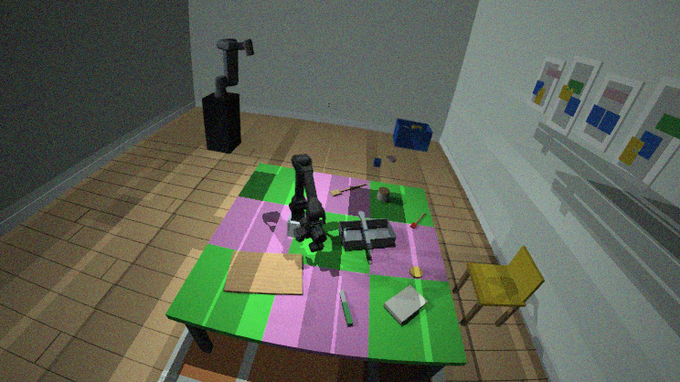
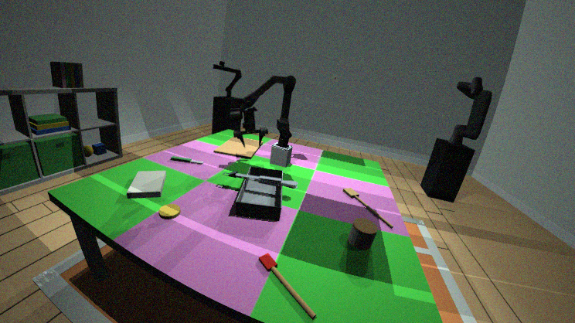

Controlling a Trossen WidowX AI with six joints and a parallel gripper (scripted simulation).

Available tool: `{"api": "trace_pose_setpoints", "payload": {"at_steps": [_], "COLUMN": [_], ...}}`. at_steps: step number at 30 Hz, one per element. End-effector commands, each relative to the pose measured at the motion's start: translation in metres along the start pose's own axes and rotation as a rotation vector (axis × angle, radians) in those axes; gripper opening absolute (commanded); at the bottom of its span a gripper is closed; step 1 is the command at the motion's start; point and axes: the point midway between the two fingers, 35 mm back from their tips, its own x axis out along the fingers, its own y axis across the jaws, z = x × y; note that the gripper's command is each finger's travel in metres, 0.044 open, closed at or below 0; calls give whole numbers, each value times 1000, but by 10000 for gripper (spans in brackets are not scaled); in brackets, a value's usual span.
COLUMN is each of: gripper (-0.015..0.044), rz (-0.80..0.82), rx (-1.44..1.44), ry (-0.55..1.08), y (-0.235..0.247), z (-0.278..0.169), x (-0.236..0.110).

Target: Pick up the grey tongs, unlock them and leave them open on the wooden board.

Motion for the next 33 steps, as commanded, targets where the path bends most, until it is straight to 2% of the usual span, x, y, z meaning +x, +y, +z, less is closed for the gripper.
{"api": "trace_pose_setpoints", "payload": {"at_steps": [1, 5, 6, 15, 24, 33], "gripper": [374, 269, 260, 260, 260, 260], "rz": [6, 72, 95, 365, 588, 603], "rx": [-10, -121, -166, -698, -1217, -1255], "ry": [0, -2, -4, 48, 184, 198], "y": [1, 16, 20, 47, 2, -4], "z": [-2, -23, -31, -154, -286, -296], "x": [0, 1, 1, 1, 1, 1]}}
